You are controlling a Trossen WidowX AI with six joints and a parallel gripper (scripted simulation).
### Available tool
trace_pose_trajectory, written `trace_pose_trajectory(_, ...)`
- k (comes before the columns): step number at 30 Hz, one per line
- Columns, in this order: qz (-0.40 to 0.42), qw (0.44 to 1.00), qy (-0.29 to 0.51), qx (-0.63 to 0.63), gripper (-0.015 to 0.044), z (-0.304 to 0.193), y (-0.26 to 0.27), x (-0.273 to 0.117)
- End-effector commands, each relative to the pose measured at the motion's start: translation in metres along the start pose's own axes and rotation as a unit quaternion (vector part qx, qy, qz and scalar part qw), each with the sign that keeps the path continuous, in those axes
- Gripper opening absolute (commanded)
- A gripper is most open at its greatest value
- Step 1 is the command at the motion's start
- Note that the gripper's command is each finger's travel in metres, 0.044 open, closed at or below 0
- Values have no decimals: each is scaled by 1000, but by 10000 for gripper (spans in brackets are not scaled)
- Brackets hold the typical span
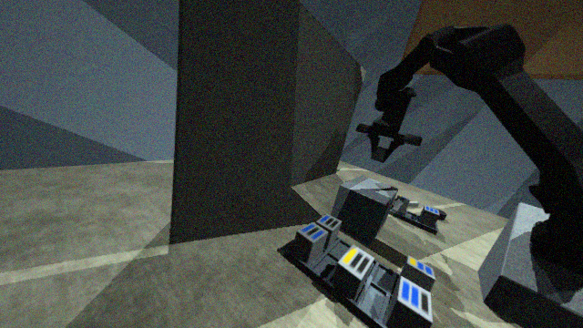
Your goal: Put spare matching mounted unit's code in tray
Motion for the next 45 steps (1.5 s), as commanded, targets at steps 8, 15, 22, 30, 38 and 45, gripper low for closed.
trace_pose_trajectory(8, 1, 1000, -3, 3, 0, 0, 0, 14)
trace_pose_trajectory(15, 0, 1000, -3, 3, 0, 0, -1, 21)
trace_pose_trajectory(22, 0, 1000, -3, 3, 0, 0, -1, 27)
trace_pose_trajectory(30, 0, 1000, -3, 3, 0, 0, -2, 35)
trace_pose_trajectory(38, 0, 1000, -4, 3, 0, 0, -2, 43)
trace_pose_trajectory(45, 0, 1000, -4, 3, 0, 0, -2, 50)
Point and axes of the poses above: the point midway between the two fingers, 35 mm back from their tips, its own x axis out along the fingers, its own y axis across the jaws, z = x × y, the point moved 3 cm from there along -x, back along the fingers
